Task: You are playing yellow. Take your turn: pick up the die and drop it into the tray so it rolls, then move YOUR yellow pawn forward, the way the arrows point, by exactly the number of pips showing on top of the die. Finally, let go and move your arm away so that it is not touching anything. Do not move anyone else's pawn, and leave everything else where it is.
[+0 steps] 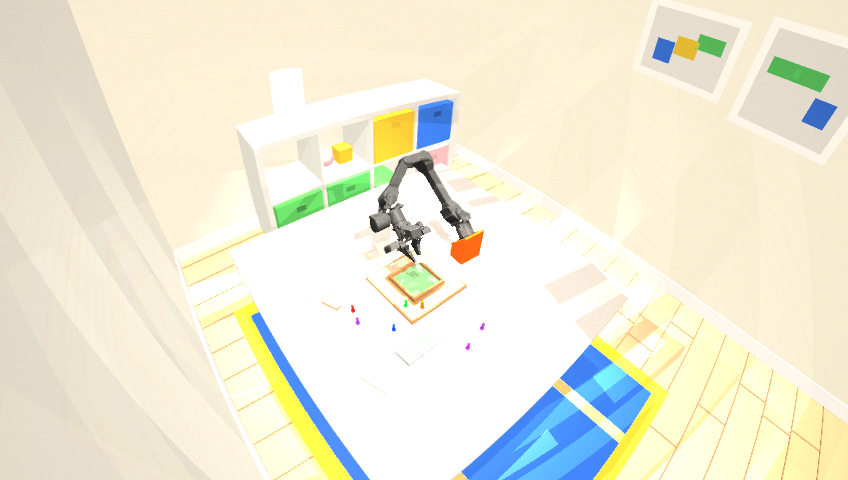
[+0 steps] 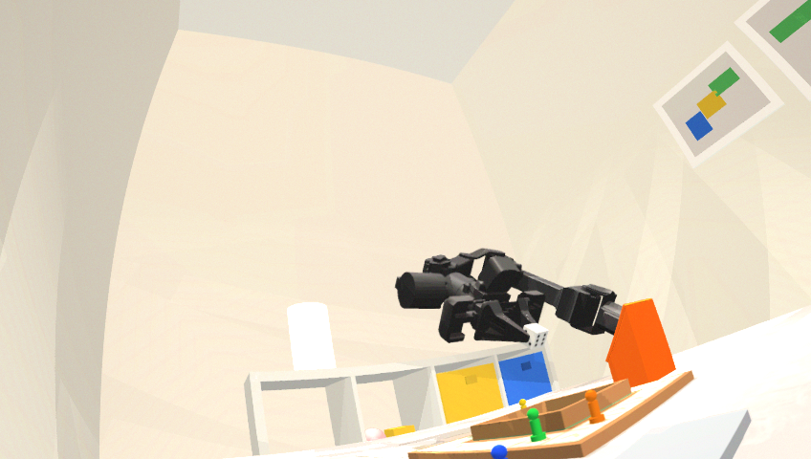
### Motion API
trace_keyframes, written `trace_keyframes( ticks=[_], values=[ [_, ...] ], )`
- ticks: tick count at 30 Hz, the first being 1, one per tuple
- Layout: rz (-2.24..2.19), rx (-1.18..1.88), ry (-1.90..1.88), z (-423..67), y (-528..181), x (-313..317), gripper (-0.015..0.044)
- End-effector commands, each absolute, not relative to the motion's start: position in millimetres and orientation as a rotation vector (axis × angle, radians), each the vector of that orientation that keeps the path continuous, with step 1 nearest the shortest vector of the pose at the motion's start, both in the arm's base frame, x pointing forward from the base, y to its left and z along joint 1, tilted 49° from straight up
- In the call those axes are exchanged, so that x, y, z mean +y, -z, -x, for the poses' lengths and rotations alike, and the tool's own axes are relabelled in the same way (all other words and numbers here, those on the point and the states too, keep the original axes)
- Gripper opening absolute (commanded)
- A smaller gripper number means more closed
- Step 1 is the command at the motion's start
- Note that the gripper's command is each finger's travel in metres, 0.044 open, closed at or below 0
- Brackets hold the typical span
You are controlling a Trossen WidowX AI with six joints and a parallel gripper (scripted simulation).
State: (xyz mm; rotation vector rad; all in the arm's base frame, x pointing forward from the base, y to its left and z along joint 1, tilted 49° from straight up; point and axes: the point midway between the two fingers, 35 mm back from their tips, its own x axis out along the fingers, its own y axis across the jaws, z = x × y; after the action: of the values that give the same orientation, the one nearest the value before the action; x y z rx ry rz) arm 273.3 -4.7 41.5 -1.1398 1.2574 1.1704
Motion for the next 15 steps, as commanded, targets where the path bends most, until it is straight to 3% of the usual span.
trace_keyframes(
  ticks=[1, 12, 15],
  values=[
    [1.134, 1.251, -1.168, -274.3, -42.9, -3.4, 0.0],
    [1.14, 1.257, -1.17, -273.4, -41.6, -4.6, 0.0],
    [1.14, 1.257, -1.17, -273.4, -41.6, -4.6, 0.0079]
  ],
)
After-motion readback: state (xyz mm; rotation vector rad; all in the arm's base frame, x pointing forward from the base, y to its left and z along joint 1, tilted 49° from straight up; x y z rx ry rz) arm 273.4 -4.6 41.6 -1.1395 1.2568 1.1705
